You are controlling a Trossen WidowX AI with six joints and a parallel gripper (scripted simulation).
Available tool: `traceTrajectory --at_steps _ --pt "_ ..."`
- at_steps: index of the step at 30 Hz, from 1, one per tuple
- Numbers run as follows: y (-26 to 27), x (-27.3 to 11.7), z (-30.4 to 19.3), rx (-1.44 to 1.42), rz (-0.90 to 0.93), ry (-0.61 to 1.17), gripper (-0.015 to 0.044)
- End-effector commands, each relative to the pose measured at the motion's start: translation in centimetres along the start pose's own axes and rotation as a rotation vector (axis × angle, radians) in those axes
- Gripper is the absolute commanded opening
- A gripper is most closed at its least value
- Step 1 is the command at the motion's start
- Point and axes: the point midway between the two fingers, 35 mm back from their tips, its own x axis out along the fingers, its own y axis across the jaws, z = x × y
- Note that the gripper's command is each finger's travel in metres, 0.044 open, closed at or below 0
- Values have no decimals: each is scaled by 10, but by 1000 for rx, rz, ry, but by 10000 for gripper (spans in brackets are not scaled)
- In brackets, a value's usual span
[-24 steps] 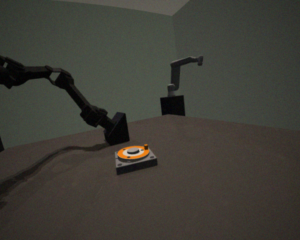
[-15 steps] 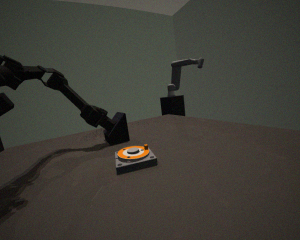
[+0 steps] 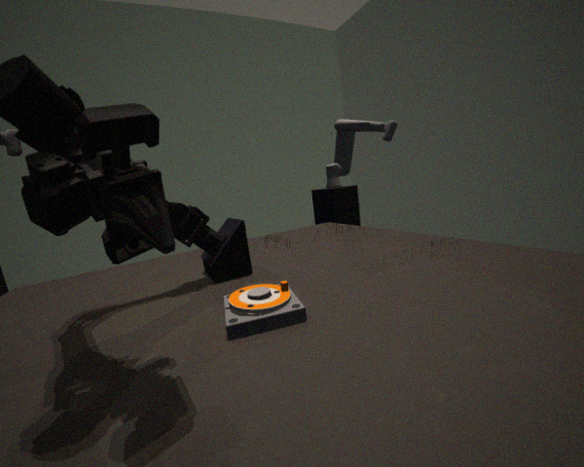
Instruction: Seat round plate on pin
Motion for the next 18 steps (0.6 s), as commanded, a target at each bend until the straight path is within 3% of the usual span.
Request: traceTrajectory --at_steps 1,8,15,18 --pt "-17 29 -51 -197 -184 97 0" --pt "-66 54 -146 -745 -570 266 0" --pt "-101 49 -197 -1181 -807 339 0" --pt "-101 50 -197 -1196 -815 340 0"
